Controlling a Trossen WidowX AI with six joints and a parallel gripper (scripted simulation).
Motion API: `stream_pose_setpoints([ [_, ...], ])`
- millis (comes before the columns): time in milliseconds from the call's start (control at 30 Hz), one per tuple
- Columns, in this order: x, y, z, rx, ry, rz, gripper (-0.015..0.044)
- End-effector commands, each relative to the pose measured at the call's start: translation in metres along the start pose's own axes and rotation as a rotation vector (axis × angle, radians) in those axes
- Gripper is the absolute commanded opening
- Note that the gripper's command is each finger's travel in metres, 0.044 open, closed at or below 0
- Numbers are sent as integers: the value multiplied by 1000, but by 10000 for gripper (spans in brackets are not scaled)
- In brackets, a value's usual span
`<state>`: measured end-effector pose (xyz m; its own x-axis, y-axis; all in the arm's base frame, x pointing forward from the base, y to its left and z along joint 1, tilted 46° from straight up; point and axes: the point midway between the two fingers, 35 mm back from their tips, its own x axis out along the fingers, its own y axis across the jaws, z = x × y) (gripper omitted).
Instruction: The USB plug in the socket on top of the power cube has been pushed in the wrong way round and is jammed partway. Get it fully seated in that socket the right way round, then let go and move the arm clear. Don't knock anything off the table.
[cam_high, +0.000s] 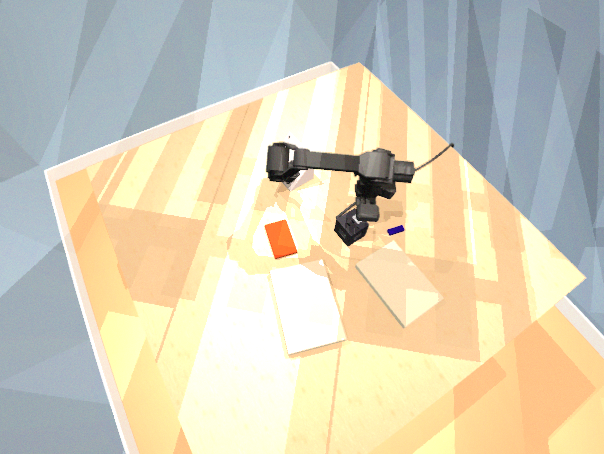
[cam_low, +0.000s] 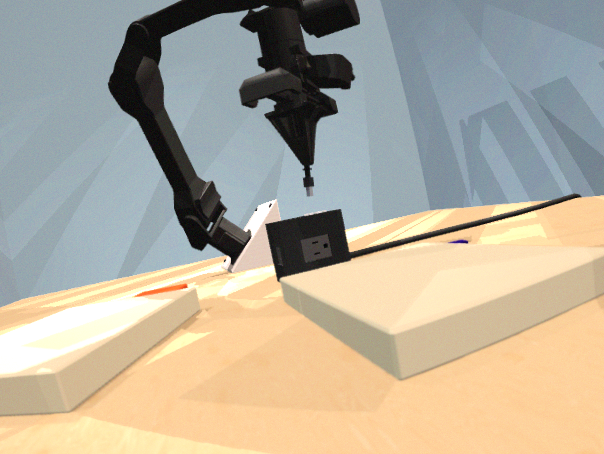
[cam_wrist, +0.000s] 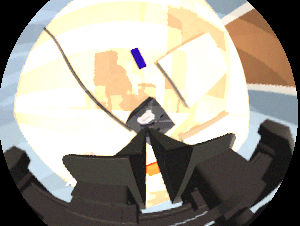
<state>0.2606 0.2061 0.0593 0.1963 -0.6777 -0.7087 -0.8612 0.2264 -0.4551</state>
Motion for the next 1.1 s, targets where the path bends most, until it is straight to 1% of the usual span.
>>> stream_pose_setpoints([
  [0,0,0,0,108,0,1,0],
  [1067,0,0,0,946,0,1,0],
])
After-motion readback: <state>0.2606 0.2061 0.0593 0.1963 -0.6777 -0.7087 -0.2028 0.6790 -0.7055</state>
